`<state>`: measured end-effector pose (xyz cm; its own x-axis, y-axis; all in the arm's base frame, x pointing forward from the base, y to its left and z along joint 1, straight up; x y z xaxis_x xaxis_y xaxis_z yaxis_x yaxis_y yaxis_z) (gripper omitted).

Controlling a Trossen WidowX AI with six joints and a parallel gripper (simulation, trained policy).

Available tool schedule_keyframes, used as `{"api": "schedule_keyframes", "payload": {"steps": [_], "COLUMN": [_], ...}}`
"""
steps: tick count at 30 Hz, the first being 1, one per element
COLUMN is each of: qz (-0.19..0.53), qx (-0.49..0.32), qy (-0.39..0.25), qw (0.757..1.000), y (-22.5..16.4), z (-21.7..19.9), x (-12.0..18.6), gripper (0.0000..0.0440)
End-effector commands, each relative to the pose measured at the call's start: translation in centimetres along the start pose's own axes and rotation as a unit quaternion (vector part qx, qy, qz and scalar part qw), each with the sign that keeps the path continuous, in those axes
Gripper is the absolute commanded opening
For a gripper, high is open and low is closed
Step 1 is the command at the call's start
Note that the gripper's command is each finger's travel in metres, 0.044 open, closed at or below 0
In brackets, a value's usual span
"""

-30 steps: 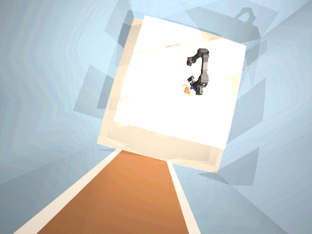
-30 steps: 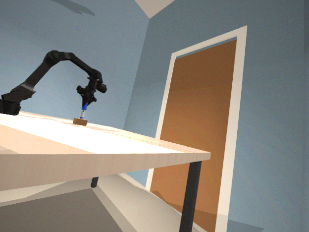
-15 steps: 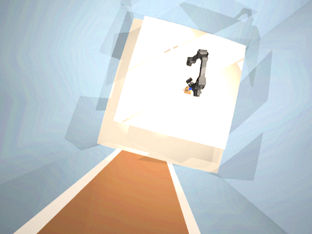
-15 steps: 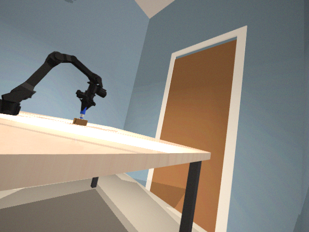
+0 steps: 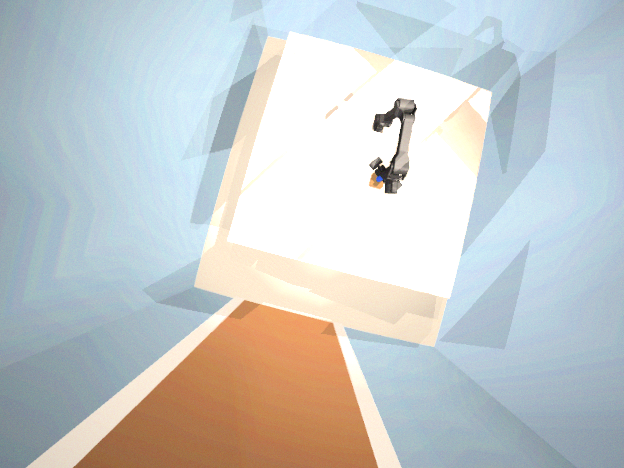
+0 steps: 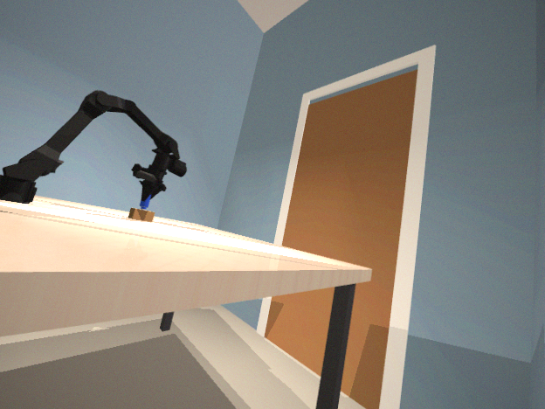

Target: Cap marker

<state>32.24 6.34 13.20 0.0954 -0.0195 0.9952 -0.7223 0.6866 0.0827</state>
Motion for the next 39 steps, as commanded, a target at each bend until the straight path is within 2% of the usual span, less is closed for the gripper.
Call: {"api": "schedule_keyframes", "payload": {"steps": [1,15,20,26,32,39], "qz": [-0.026,-0.028,-0.043,-0.051,-0.046,-0.026], "qx": [0.009,0.010,0.019,0.027,0.037,0.048], "qy": [0.023,0.025,0.029,0.024,0.010,-0.023], "qw": [0.999,0.999,0.998,0.998,0.998,0.998], "y": [0.8,0.9,1.7,2.3,2.7,2.8], "z": [0.8,0.9,1.5,2.0,2.2,1.9], "x": [-1.3,-1.4,-1.3,-1.1,-0.8,1.0], "gripper": [0.0082,0.0159,0.0200,0.0297,0.0440,0.0440]}}
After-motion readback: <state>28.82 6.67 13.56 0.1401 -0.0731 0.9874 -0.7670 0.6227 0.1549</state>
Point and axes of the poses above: the point midway between the two fingers, 35 mm back from their tips, its own x axis back along the fingers, its own z axis across the jaws, y = z × x, the point moved 2 cm from there along x, back along the fingers, and after that the axes turned 9 degrees about -x, right-handed, at the moved point
